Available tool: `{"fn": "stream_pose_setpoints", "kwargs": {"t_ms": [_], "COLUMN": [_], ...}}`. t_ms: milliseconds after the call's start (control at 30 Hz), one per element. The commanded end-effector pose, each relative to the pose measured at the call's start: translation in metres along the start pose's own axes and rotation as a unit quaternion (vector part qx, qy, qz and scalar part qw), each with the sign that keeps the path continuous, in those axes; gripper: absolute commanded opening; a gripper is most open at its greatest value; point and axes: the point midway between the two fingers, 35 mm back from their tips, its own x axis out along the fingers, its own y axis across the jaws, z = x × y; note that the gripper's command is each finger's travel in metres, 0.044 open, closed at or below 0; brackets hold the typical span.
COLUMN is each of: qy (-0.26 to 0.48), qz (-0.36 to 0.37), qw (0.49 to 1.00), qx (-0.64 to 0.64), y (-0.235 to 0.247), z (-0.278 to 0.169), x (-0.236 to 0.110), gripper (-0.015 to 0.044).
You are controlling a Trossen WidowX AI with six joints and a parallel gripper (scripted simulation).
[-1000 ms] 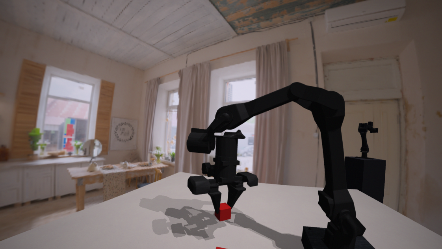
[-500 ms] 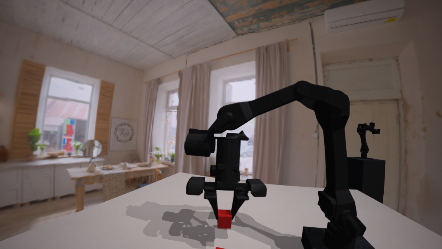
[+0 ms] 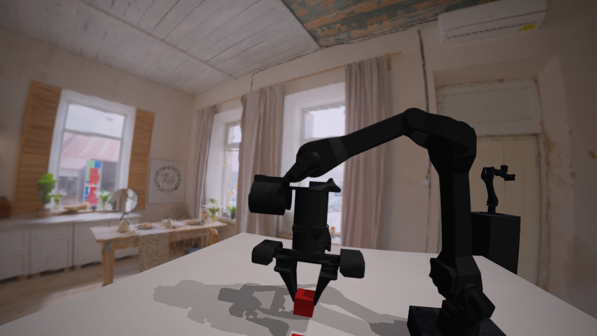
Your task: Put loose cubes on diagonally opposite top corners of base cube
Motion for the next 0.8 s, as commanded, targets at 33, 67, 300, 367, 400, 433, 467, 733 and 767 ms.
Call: {"fn": "stream_pose_setpoints", "kwargs": {"t_ms": [33, 67, 300, 367, 400, 433, 467, 733, 767], "qy": [0.0, 0.0, 0.0, 0.0, 0.0, 0.0, 0.0, 0.0, 0.0], "qz": [-0.002, -0.002, -0.002, -0.002, -0.002, -0.002, -0.002, -0.002, -0.002], "qw": [1.0, 1.0, 1.0, 1.0, 1.0, 1.0, 1.0, 1.0, 1.0], "qx": [0.006, 0.006, 0.008, 0.008, 0.008, 0.008, 0.008, 0.007, 0.007], "y": [-0.001, -0.001, -0.002, -0.002, -0.002, -0.002, -0.002, -0.002, -0.001], "z": [-0.001, -0.001, -0.002, -0.002, -0.002, -0.002, -0.002, -0.002, -0.002], "x": [0.012, 0.015, 0.029, 0.029, 0.029, 0.029, 0.029, 0.037, 0.04], "gripper": [0.0105, 0.0105, 0.0105, 0.0105, 0.0105, 0.0105, 0.0105, 0.0105, 0.0105]}}
